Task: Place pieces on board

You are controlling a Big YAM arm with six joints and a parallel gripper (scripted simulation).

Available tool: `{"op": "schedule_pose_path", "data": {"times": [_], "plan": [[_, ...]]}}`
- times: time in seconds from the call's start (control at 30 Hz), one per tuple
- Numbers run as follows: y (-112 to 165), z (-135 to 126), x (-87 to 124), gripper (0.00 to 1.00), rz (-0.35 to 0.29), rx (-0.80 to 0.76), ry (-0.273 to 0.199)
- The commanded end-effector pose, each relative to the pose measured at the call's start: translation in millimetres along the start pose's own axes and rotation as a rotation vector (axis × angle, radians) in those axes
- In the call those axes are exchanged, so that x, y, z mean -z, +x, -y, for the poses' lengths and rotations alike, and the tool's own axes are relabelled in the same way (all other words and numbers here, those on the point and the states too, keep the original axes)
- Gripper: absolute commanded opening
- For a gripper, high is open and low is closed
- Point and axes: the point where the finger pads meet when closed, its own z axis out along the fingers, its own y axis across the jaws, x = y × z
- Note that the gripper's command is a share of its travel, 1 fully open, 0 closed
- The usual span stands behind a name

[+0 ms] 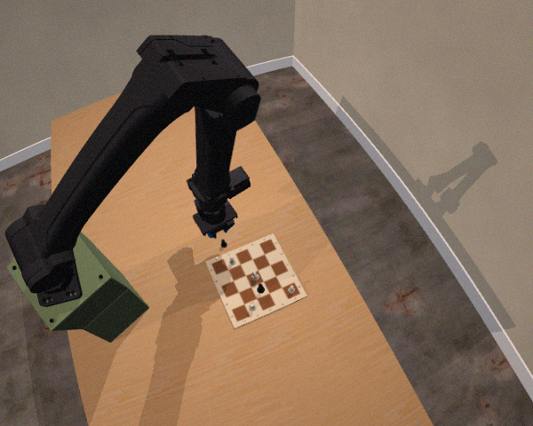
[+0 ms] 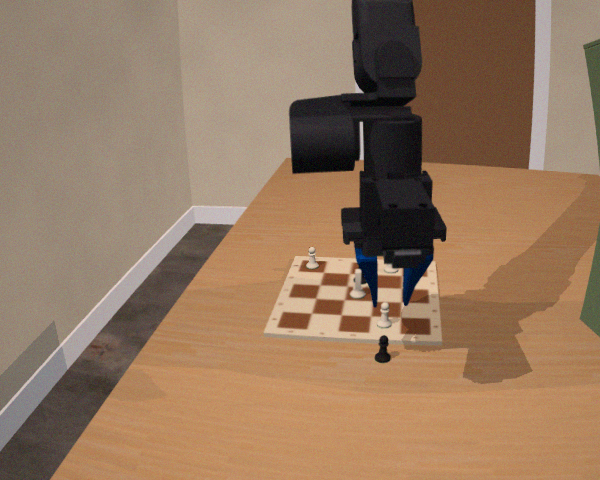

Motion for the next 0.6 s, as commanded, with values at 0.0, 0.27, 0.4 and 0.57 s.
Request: {"op": "schedule_pose_path", "data": {"times": [0.0, 0.27, 0.4, 0.57], "plan": [[2, 8, -7, 0.32, 0.005, 0.000, 0.019], [2, 7, -20, 0.32, 0.005, 0.001, 0.018], [0, 25, -8, 0.32, 0.007, 0.003, 0.060], [2, 7, -30, 0.32, 0.005, 0.001, 0.017]]}}
